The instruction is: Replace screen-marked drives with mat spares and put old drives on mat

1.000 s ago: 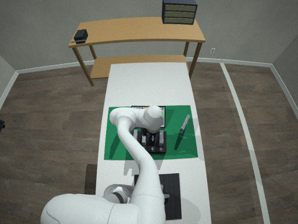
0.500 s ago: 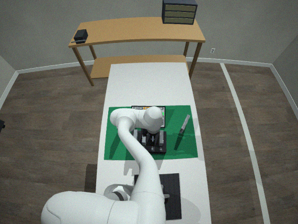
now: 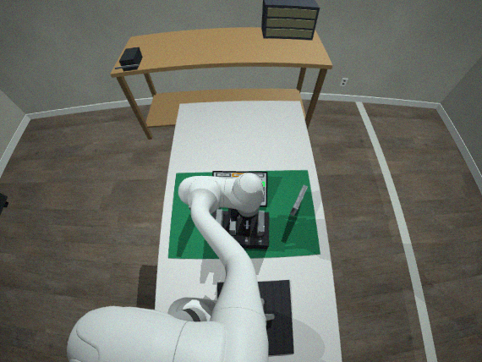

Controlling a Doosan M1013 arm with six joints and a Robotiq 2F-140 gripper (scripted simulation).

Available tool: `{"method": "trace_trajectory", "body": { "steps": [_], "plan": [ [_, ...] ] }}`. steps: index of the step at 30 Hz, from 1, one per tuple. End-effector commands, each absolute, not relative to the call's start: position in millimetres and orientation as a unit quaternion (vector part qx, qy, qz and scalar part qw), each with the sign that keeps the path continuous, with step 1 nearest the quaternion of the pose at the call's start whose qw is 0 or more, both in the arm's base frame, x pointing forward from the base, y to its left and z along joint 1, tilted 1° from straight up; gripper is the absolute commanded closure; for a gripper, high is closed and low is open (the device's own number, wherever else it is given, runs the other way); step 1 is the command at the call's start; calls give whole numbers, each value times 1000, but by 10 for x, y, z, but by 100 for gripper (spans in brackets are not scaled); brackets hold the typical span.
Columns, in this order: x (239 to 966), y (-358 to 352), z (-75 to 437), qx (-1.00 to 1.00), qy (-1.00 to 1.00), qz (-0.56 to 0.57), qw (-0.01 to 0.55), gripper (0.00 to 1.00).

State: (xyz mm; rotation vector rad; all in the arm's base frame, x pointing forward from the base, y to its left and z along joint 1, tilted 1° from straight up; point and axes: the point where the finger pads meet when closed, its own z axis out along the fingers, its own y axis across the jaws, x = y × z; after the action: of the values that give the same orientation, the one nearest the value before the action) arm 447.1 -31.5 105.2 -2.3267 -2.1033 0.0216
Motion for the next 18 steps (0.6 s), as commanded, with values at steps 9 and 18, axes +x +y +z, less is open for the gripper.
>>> {"method": "trace_trajectory", "body": {
  "steps": [9,18],
  "plan": [
    [4474,-315,1037,-742,-671,6,2,90],
    [4474,-315,1034,-742,-671,6,2,90]
  ]
}}
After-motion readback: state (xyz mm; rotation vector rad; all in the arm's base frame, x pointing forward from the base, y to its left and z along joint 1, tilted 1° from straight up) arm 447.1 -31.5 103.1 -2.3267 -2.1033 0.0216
